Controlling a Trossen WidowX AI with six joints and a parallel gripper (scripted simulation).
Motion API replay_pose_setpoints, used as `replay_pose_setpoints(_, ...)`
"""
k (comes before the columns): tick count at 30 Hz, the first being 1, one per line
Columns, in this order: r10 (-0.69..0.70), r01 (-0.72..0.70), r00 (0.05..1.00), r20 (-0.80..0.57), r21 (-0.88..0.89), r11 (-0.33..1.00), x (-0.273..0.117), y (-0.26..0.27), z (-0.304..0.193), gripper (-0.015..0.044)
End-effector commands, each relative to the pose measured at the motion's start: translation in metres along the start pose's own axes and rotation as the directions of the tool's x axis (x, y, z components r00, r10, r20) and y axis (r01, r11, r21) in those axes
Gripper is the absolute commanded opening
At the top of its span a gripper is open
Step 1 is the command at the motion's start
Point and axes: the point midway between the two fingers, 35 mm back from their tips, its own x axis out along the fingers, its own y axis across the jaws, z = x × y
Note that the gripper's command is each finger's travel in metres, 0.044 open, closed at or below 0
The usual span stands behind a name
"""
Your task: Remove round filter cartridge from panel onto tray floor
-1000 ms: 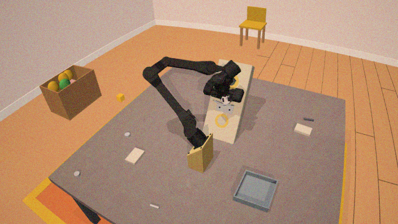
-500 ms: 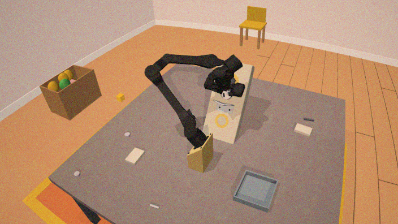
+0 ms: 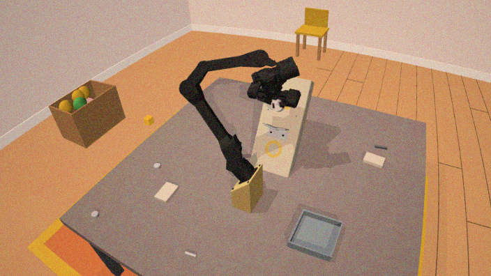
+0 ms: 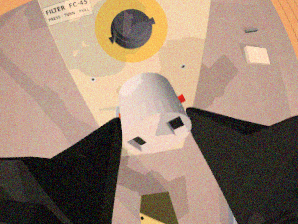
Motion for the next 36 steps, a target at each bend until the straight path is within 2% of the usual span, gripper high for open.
replay_pose_setpoints(1,-0.001,0.001,1.0,-0.003,-0.009,1.0,-0.007,-0.002,0.001,0.0)
replay_pose_setpoints(20,-0.004,0.004,1.0,-0.001,-0.013,1.0,0.004,-0.089,0.0,0.0)
replay_pose_setpoints(22,-0.011,0.011,1.0,-0.007,0.021,1.0,0.003,-0.083,-0.002,0.0)
replay_pose_setpoints(28,-0.127,0.136,0.99,-0.057,0.227,0.964,-0.004,-0.123,-0.024,0.0)
replay_pose_setpoints(36,-0.281,0.309,0.95,-0.132,0.494,0.813,-0.018,-0.174,-0.059,0.0)
